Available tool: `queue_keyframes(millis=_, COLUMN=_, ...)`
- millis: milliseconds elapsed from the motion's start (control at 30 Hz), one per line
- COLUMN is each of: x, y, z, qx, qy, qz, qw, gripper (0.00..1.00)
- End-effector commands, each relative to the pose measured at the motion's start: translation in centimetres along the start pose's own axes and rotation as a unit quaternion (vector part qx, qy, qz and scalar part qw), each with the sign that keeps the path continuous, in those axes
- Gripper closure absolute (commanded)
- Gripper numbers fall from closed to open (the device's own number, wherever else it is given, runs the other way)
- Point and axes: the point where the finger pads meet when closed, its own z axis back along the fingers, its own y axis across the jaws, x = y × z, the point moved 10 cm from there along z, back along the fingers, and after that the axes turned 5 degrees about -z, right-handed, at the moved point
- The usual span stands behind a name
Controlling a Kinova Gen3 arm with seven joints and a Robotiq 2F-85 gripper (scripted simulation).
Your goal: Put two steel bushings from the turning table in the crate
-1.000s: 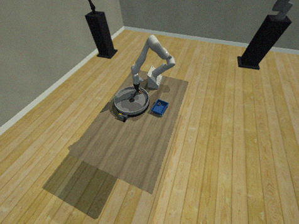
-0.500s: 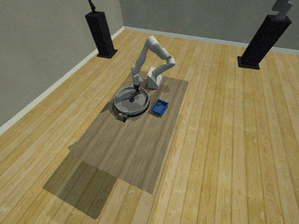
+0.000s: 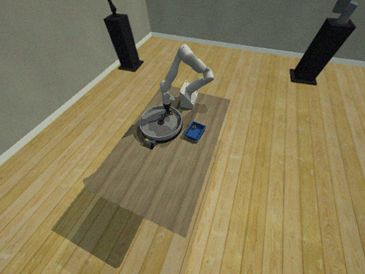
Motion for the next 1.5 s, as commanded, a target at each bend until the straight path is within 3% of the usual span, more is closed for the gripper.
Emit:
queue_keyframes(millis=0, x=0.0, y=0.0, z=0.0, qx=0.0, qy=-0.001, qz=0.0, qw=1.0, gripper=0.86)
queue_keyframes(millis=1100, x=0.0, y=0.0, z=-1.2, qx=0.0, qy=-0.001, qz=0.0, qw=1.0, gripper=0.86)
queue_keyframes(millis=1133, x=0.0, y=0.0, z=-1.1, qx=0.0, qy=-0.001, qz=0.0, qw=1.0, gripper=1.0)
queue_keyframes(millis=1467, x=0.0, y=0.0, z=-1.1, qx=0.0, qy=-0.001, qz=0.0, qw=1.0, gripper=1.0)
